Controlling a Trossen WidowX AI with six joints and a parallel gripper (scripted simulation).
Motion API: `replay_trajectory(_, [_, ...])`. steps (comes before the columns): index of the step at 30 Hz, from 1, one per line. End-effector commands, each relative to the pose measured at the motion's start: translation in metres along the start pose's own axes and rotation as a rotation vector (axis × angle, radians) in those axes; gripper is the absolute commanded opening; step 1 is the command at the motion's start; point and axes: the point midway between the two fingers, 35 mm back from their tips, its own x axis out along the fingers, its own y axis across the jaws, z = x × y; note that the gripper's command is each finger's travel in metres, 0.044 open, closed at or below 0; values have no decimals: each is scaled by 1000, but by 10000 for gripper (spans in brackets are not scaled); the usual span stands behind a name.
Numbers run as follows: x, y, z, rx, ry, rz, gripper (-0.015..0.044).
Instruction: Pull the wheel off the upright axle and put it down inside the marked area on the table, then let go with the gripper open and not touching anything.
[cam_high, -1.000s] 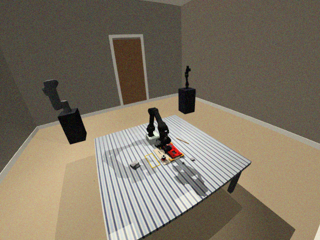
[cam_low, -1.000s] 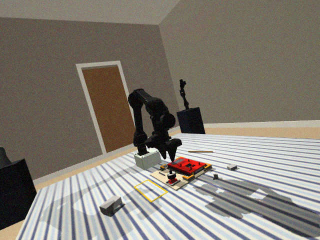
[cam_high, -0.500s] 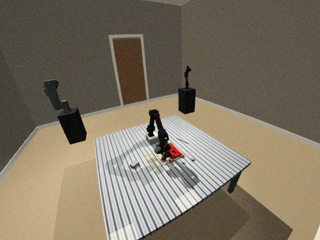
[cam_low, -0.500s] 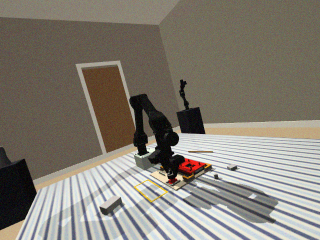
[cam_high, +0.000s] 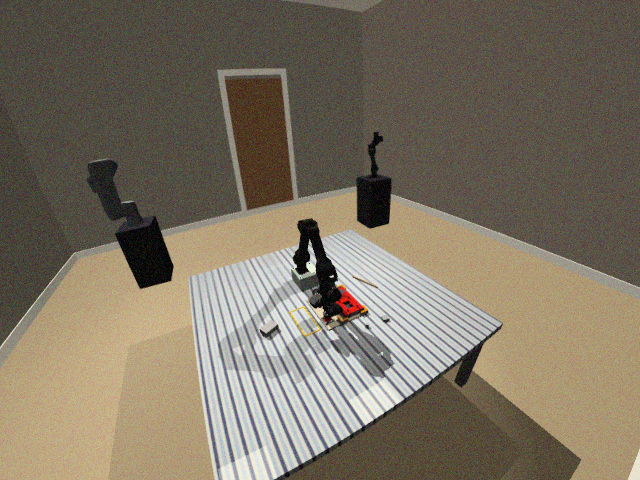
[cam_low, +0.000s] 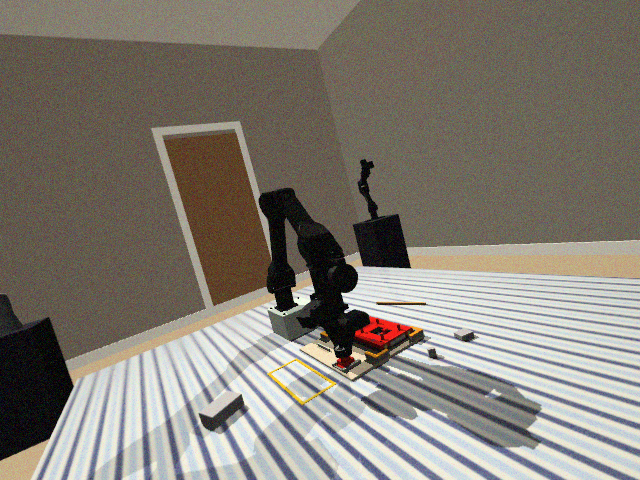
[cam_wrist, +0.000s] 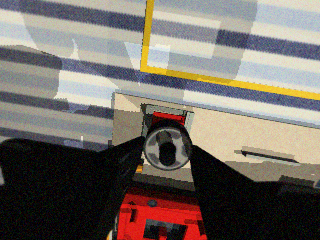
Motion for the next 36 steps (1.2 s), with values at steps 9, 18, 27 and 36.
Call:
replay_trajectory(9, [-2, 0, 0, 0, 0, -2, 0])
replay_trajectory(18, [-5, 0, 0, 0, -1, -1, 0])
replay_trajectory(27, [-8, 0, 0, -1, -1, 0, 0])
replay_trajectory(36, [-11, 0, 0, -1, -2, 0, 0])
